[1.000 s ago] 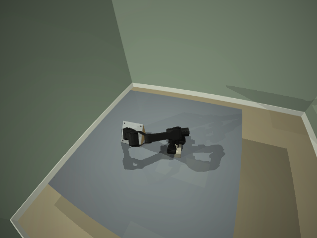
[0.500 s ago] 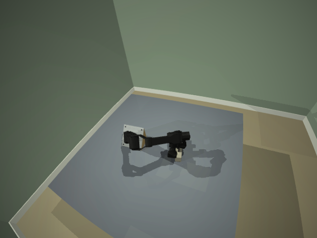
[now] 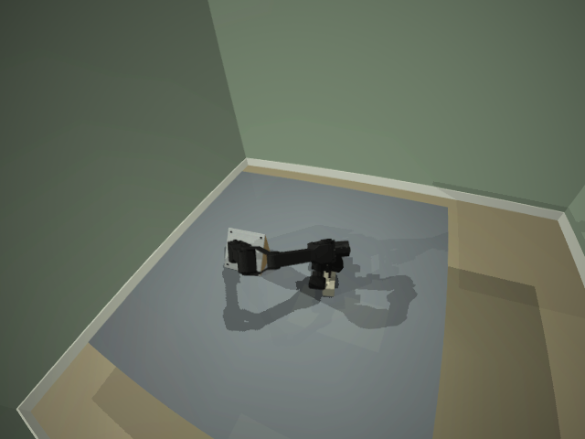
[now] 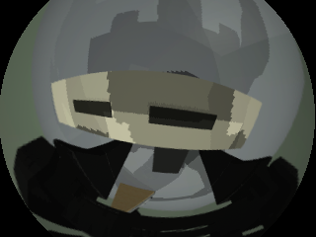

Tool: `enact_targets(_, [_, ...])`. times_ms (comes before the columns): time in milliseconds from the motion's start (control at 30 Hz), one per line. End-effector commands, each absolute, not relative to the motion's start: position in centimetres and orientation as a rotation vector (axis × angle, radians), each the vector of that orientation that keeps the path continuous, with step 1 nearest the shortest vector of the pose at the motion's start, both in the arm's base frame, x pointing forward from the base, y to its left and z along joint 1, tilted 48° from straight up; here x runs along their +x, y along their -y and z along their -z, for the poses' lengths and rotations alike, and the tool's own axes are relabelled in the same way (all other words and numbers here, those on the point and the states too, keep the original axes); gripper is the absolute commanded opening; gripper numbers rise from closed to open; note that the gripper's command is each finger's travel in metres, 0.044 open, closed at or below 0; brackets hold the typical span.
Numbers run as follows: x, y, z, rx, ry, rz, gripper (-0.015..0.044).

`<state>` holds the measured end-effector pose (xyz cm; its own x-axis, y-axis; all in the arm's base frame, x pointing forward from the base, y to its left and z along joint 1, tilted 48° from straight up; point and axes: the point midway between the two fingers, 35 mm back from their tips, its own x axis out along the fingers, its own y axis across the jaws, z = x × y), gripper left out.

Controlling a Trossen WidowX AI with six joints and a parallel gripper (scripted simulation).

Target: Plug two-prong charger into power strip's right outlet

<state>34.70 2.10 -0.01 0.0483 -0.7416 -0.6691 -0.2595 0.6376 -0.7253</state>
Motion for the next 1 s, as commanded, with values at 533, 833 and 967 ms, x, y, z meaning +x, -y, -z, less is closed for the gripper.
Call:
enact_targets(533, [34.10,-1.95,-0.06,-0.866,-1.510,0.450,0.0440])
enact_targets(833, [33.86,-1.88,-0.07,-0.864,-1.505,0.451,0.0440])
enact_targets(967, [33.75,-1.85,-0.08,-0.863,-1.503,0.451,0.0440])
